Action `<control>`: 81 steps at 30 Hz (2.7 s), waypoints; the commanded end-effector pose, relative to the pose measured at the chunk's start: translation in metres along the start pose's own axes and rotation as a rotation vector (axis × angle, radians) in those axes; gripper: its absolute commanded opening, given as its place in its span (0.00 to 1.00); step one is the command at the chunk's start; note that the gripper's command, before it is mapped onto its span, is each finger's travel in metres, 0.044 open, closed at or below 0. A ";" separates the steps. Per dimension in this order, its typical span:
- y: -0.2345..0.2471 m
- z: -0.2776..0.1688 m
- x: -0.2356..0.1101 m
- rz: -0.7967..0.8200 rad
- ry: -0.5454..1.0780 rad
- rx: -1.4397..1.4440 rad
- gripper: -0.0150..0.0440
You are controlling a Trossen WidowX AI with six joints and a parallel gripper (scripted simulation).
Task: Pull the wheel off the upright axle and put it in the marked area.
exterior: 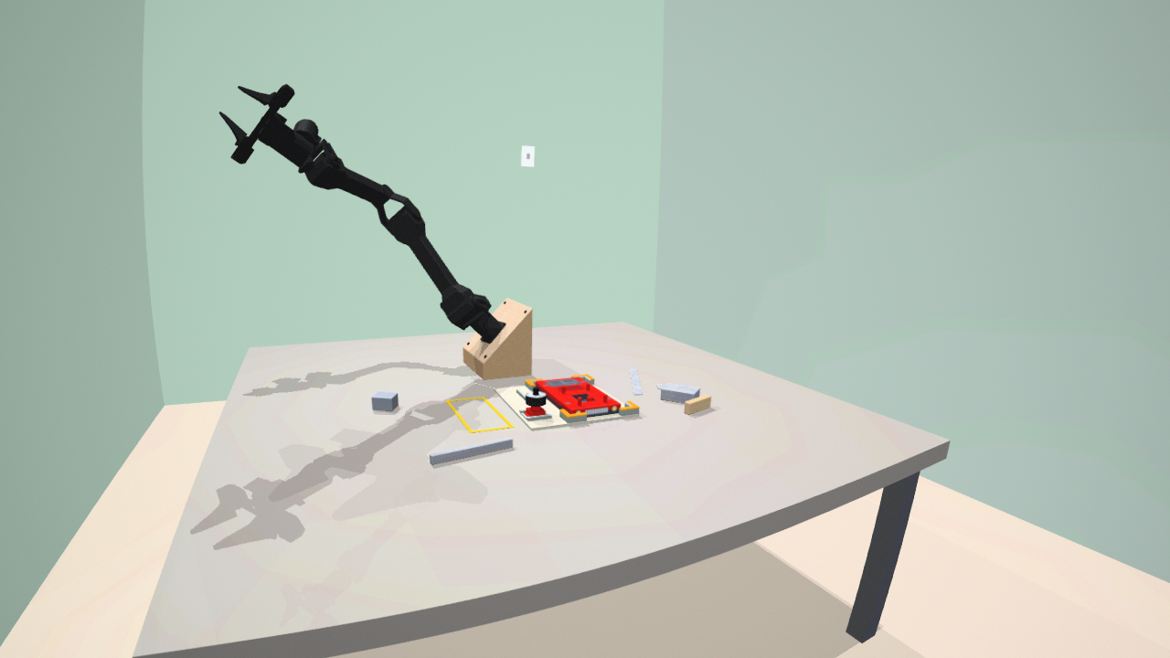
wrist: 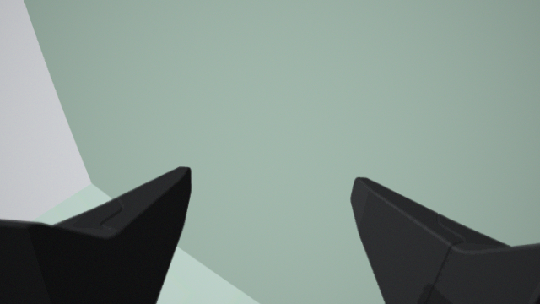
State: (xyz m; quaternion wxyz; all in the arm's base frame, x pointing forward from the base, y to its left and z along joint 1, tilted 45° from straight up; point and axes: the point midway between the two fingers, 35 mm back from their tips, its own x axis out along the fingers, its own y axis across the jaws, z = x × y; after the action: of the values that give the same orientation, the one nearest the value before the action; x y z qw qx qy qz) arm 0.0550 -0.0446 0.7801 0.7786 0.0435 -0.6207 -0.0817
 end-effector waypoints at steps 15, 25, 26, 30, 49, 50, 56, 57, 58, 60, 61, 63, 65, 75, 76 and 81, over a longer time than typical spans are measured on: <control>-0.068 -0.134 -0.007 -0.217 0.312 0.103 0.76; -0.096 -0.227 -0.036 -0.347 0.532 0.134 0.76; -0.098 -0.236 -0.040 -0.359 0.555 0.135 0.76; -0.103 -0.271 -0.058 -0.390 0.657 0.122 0.76; -0.116 -0.420 -0.178 -0.557 1.149 0.024 0.76; -0.116 -0.426 -0.186 -0.566 1.176 0.015 0.76; -0.116 -0.461 -0.235 -0.610 1.339 -0.049 0.76; -0.116 -0.466 -0.244 -0.617 1.367 -0.061 0.76; -0.116 -0.471 -0.253 -0.623 1.395 -0.075 0.76; -0.115 -0.481 -0.271 -0.633 1.452 -0.102 0.76; -0.114 -0.485 -0.280 -0.638 1.481 -0.117 0.76; -0.113 -0.493 -0.298 -0.646 1.538 -0.147 0.76; -0.111 -0.500 -0.316 -0.652 1.594 -0.179 0.76; -0.098 -0.522 -0.411 -0.653 1.882 -0.370 0.76; -0.097 -0.523 -0.420 -0.650 1.910 -0.393 0.76; -0.092 -0.522 -0.470 -0.619 2.068 -0.537 0.76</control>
State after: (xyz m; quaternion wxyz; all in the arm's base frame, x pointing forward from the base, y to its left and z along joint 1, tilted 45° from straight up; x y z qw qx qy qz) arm 0.4616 -0.0740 0.2196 0.8668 0.1031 0.3639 -0.3250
